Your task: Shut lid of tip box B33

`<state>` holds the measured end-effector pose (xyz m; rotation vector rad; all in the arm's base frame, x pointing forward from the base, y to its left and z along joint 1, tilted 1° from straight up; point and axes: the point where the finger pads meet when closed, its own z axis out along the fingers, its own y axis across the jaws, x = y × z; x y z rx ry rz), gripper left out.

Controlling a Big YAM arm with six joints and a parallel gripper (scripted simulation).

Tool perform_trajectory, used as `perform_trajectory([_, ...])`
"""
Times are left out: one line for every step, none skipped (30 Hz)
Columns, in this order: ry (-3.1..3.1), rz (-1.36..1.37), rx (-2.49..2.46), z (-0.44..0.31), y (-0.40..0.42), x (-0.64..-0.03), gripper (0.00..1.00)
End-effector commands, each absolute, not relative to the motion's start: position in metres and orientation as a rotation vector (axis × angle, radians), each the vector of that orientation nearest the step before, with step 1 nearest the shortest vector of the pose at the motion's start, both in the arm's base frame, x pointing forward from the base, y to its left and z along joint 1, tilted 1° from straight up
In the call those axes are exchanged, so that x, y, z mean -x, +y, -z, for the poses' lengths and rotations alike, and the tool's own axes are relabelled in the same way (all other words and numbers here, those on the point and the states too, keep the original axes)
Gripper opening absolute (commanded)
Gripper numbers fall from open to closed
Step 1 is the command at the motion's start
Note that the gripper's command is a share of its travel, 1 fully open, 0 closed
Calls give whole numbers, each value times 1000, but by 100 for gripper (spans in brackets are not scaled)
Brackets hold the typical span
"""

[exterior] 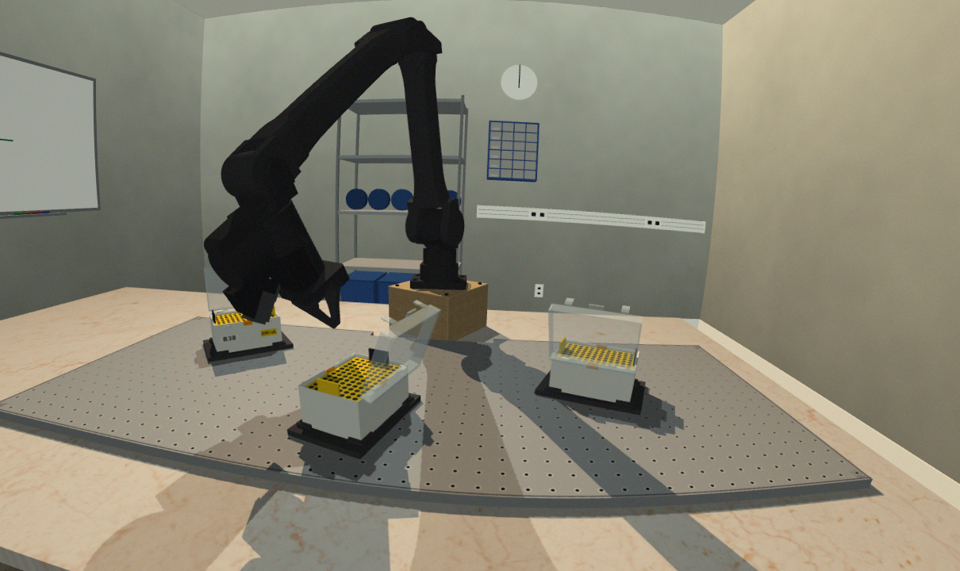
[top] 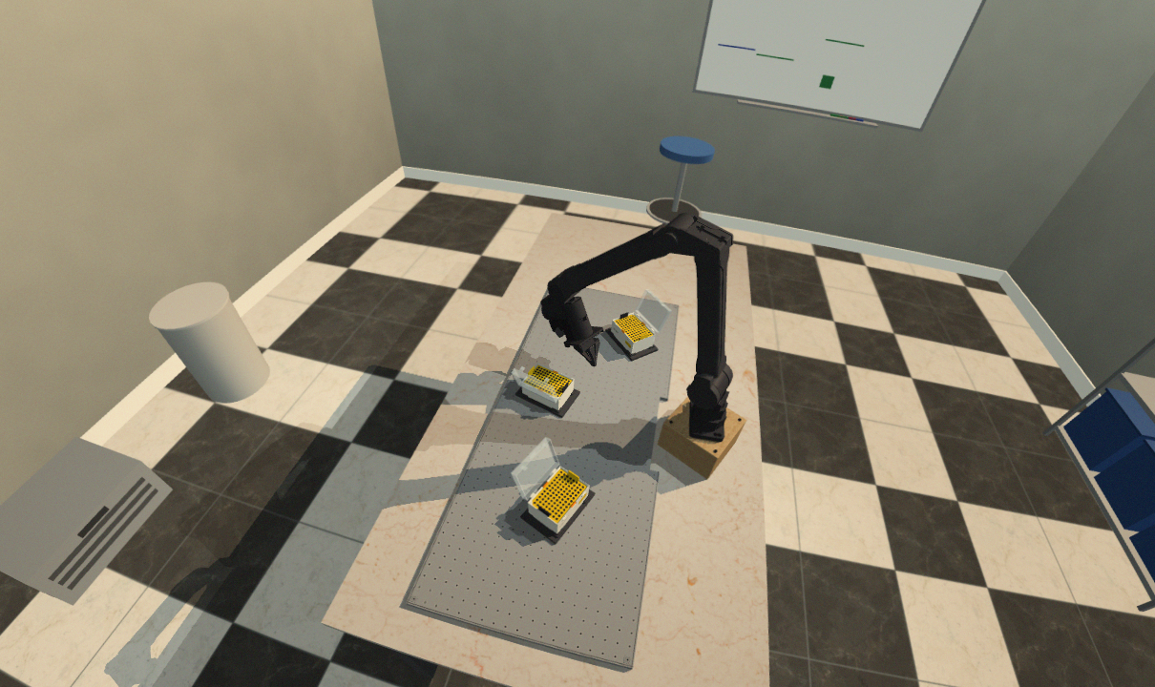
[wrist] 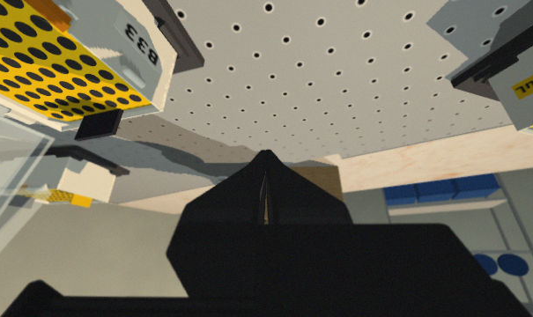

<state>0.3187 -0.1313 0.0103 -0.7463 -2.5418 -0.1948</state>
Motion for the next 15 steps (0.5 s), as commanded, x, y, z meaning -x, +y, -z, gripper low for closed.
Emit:
perform_trajectory([-2532,194,767,10,-132,-320,0])
perform_trajectory([-2532,194,767,10,-132,-320,0])
perform_trajectory([-2532,194,767,10,-132,-320,0])
perform_trajectory([-2563,190,775,10,-139,-334,0])
perform_trajectory([-2550,192,772,17,-136,-328,0])
perform_trajectory([-2535,194,769,25,-133,-322,0])
perform_trajectory([-2531,194,768,30,-132,-320,0])
perform_trajectory([-2531,194,768,35,-132,-320,0])
perform_trajectory([-2531,194,768,40,-133,-320,0])
perform_trajectory([-2535,194,769,40,-133,-322,0])
perform_trajectory([-2545,192,772,38,-136,-326,0])
perform_trajectory([-2547,192,772,38,-136,-327,0])
perform_trajectory([-2563,192,757,29,-136,-329,0])
perform_trajectory([-2563,192,757,29,-136,-329,0])
perform_trajectory([-2571,189,778,23,-137,-330,0])
